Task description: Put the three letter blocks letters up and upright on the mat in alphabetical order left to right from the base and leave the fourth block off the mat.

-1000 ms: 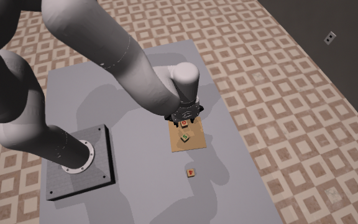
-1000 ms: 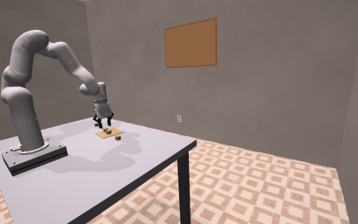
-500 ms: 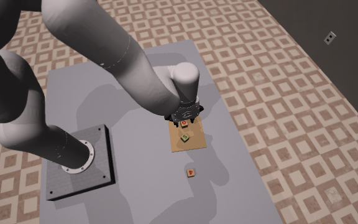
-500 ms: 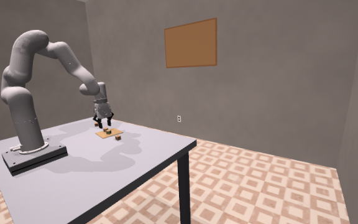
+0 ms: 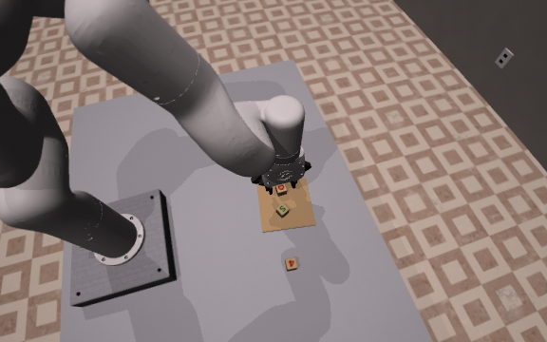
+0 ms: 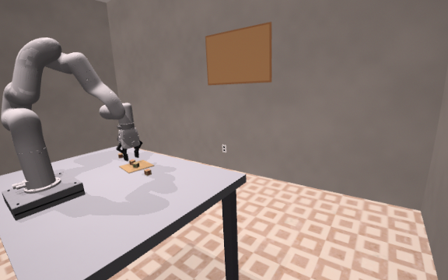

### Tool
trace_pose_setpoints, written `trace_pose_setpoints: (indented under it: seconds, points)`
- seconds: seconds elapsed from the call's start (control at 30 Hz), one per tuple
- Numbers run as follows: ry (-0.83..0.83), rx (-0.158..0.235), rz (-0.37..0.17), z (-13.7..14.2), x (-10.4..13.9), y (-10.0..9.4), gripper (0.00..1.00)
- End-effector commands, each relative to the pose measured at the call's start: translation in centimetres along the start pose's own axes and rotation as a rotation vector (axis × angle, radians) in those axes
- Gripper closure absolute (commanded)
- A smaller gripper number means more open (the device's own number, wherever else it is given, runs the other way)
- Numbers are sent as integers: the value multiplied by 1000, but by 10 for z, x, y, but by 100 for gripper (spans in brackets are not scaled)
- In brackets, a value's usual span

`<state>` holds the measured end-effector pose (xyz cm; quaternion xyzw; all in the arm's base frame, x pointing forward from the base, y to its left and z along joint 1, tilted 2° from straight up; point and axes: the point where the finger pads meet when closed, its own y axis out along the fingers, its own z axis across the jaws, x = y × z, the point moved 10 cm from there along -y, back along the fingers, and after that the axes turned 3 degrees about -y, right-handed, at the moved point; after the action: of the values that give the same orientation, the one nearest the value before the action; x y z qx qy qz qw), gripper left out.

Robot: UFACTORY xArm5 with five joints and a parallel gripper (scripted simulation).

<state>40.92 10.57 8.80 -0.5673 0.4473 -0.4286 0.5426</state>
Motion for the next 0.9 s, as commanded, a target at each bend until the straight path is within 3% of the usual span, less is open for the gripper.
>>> trace_pose_setpoints:
  seconds: [0.0,0.57,0.87]
  points:
    - [0,3,0,1,0,1,37]
    - [0,3,0,1,1,25,37]
    - [0,3,0,1,1,27,37]
